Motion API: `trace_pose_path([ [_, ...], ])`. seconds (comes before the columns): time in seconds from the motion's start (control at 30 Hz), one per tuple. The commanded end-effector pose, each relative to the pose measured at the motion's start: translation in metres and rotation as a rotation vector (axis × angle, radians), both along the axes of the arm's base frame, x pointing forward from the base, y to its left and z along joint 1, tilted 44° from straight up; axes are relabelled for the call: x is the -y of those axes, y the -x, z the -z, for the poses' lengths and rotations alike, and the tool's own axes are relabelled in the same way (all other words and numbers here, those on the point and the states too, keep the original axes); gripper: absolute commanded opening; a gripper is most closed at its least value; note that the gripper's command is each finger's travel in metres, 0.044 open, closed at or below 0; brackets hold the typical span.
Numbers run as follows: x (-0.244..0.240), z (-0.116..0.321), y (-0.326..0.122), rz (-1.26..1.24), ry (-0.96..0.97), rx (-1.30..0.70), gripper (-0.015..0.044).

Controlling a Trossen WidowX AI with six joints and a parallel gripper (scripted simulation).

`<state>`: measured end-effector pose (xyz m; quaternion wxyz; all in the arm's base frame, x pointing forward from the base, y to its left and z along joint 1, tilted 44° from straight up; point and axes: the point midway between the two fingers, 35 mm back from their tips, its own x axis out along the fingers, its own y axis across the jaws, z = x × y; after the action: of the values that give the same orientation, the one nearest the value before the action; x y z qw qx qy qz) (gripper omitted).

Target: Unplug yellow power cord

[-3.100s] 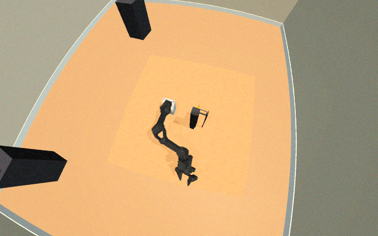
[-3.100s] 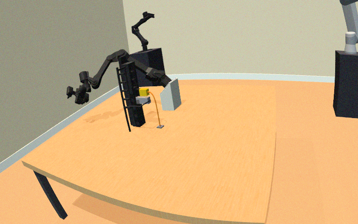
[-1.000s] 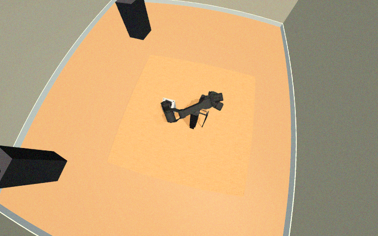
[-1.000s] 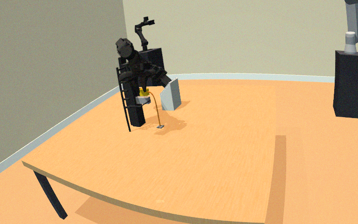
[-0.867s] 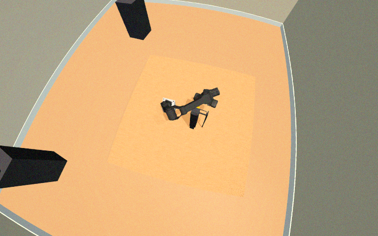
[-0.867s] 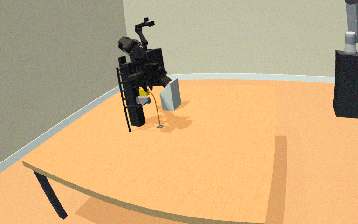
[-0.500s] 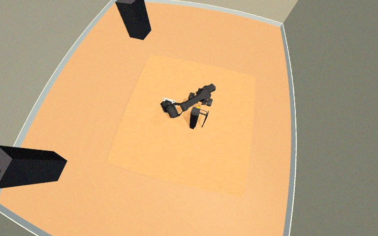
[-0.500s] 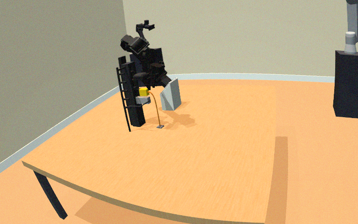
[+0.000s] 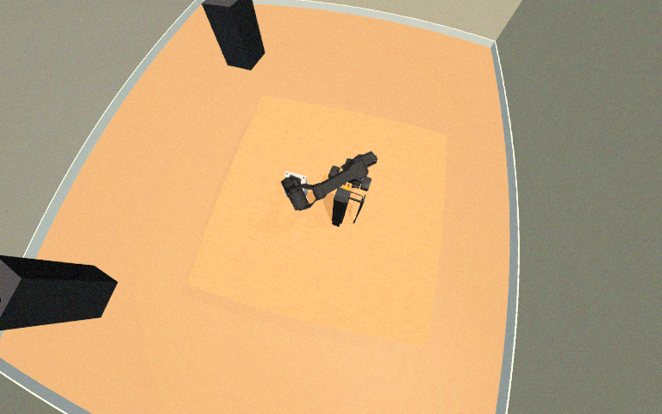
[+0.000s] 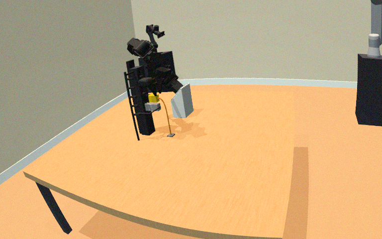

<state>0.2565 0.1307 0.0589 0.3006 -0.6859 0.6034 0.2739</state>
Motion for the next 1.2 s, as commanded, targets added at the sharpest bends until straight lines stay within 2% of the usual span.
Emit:
trace_pose_path([
  [0.0, 0.005, -0.003, 0.001, -0.007, 0.008, -0.007, 0.016],
  [0.33, 0.016, -0.012, 0.002, -0.007, 0.009, -0.007, 0.016],
  [0.77, 0.024, -0.003, 0.0, -0.007, 0.009, -0.007, 0.016],
  [0.87, 0.022, -0.005, -0.001, 0.001, 0.004, -0.002, 0.0081],
  [1.17, 0.022, -0.005, -0.001, 0.001, 0.004, -0.002, 0.0021],
])
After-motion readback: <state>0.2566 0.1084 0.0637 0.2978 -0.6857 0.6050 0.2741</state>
